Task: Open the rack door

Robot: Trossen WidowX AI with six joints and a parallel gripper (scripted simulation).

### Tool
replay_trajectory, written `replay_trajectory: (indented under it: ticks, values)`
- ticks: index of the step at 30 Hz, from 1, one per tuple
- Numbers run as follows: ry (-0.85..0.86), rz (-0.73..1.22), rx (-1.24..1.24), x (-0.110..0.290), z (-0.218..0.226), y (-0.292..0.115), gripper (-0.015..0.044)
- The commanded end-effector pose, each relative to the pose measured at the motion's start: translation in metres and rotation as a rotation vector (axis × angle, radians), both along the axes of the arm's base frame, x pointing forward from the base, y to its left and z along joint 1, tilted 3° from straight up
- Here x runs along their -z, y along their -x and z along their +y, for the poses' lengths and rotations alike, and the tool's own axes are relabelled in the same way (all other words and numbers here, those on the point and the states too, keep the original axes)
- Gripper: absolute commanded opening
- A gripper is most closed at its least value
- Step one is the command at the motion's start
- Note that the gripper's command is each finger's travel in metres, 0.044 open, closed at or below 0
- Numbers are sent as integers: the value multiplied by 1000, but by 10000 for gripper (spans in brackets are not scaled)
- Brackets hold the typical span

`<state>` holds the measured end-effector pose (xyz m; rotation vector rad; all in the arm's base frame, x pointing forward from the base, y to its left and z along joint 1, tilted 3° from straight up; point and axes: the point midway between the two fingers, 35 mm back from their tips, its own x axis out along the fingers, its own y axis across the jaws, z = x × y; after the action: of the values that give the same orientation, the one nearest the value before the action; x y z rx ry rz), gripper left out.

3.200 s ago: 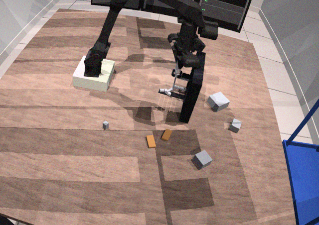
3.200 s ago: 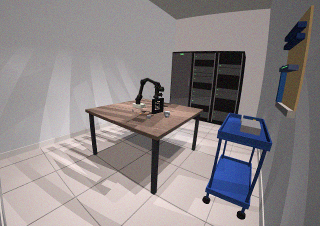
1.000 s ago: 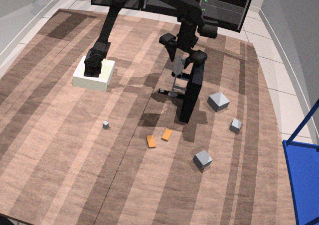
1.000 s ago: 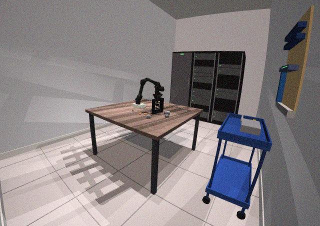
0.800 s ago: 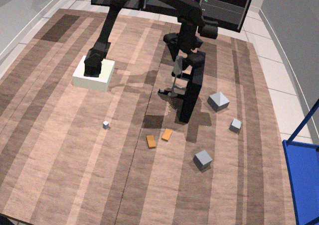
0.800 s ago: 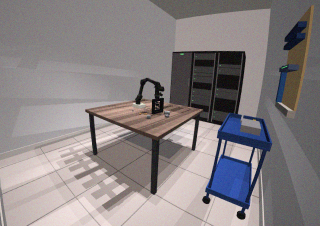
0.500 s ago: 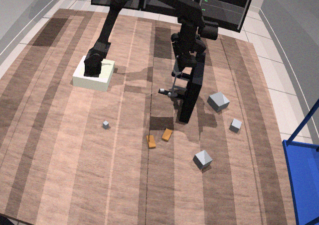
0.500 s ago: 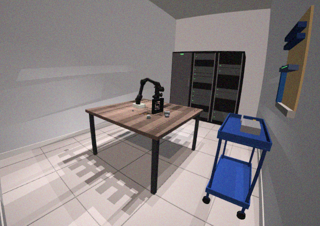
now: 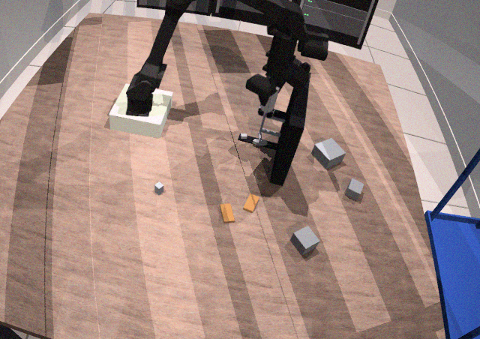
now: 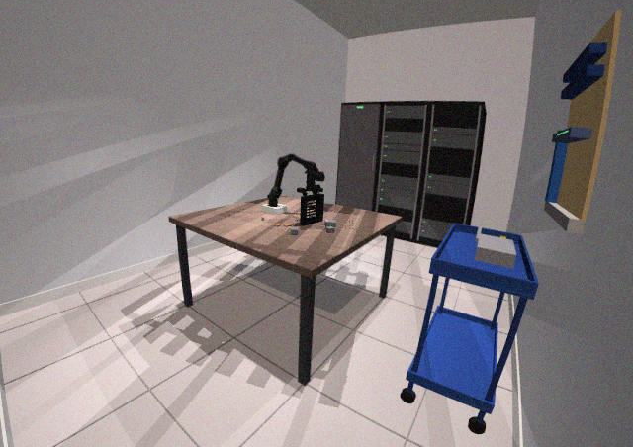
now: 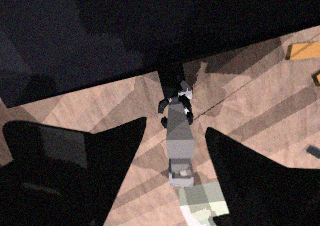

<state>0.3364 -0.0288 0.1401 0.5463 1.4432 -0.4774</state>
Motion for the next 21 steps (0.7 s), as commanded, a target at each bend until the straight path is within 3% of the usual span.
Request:
replay_trajectory:
  ticks: [1, 21]
  values:
    - [-11, 6, 193, 0, -1, 0, 282]
    - [-84, 24, 1181, 0, 0, 0, 282]
